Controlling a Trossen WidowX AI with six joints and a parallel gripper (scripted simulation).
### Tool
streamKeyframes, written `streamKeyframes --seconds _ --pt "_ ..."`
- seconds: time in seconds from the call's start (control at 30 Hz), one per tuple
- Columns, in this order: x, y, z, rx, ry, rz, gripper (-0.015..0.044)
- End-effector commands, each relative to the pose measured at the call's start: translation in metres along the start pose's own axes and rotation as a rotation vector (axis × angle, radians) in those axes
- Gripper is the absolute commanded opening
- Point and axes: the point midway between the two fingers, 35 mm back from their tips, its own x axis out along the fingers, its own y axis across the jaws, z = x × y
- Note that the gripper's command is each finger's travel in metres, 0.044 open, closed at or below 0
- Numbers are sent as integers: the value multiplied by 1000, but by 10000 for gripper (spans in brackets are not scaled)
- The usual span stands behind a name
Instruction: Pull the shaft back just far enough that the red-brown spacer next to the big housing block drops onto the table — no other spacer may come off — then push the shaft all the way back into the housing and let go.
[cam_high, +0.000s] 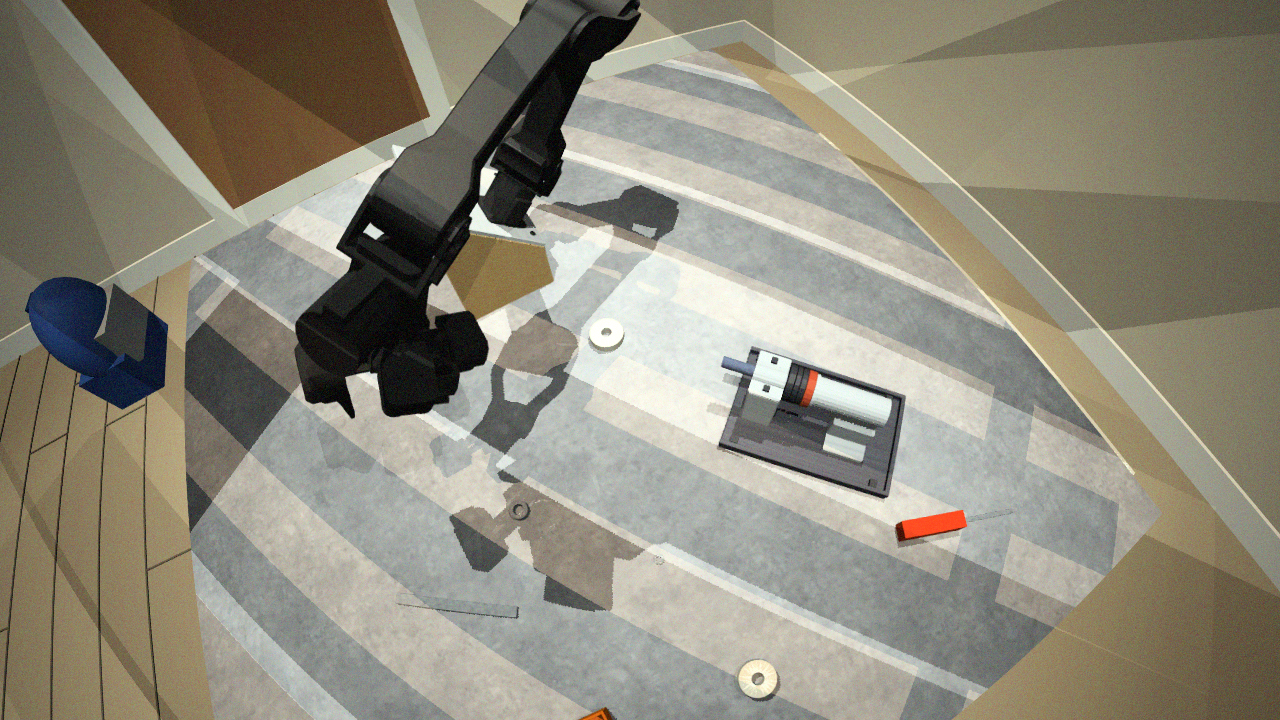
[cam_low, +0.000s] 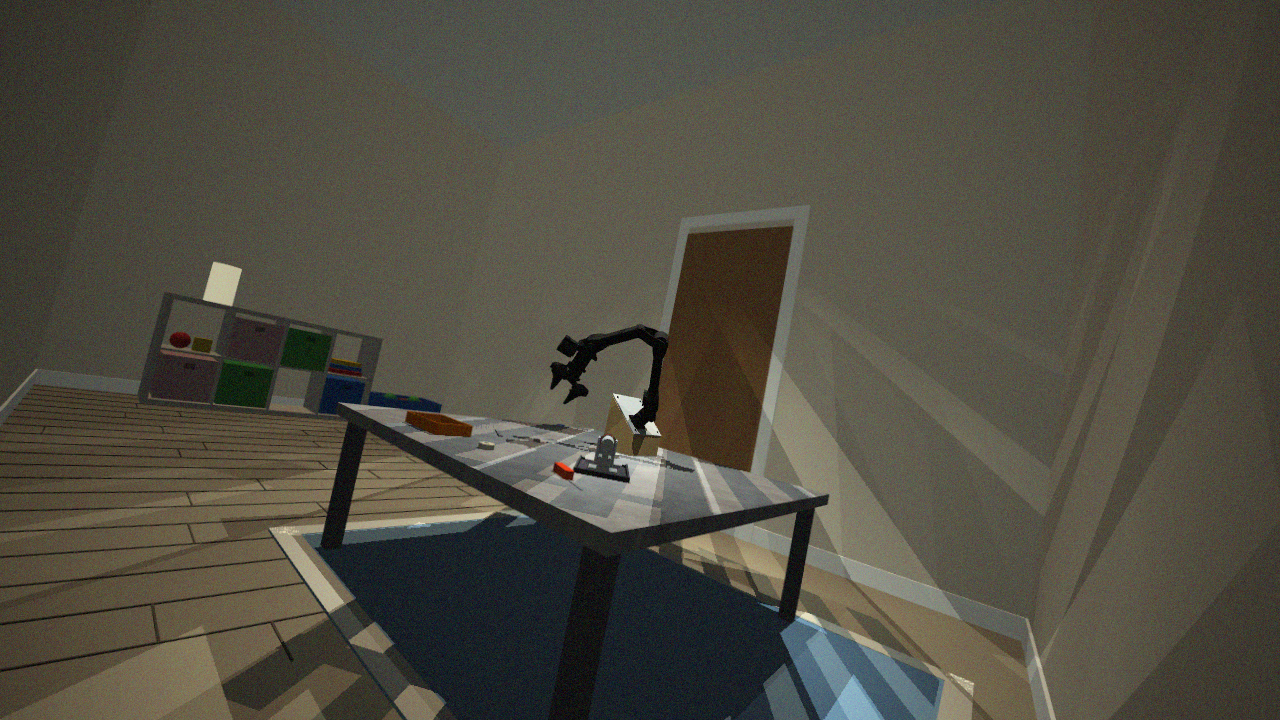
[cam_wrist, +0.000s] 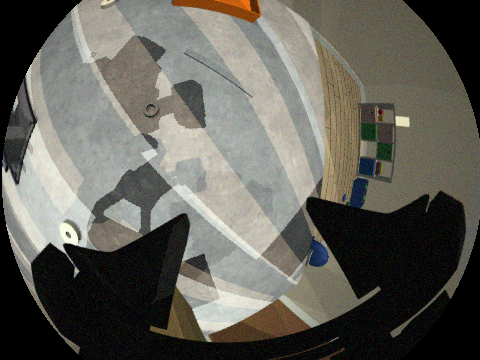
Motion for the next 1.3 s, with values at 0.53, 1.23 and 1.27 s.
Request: streamKeyframes --seconds 0.53,1.23,1.27 --pt "-84 249 141 -496 -153 328 440" --pt "-117 342 132 -620 -157 483 440" --pt "-117 342 132 -620 -157 483 440"
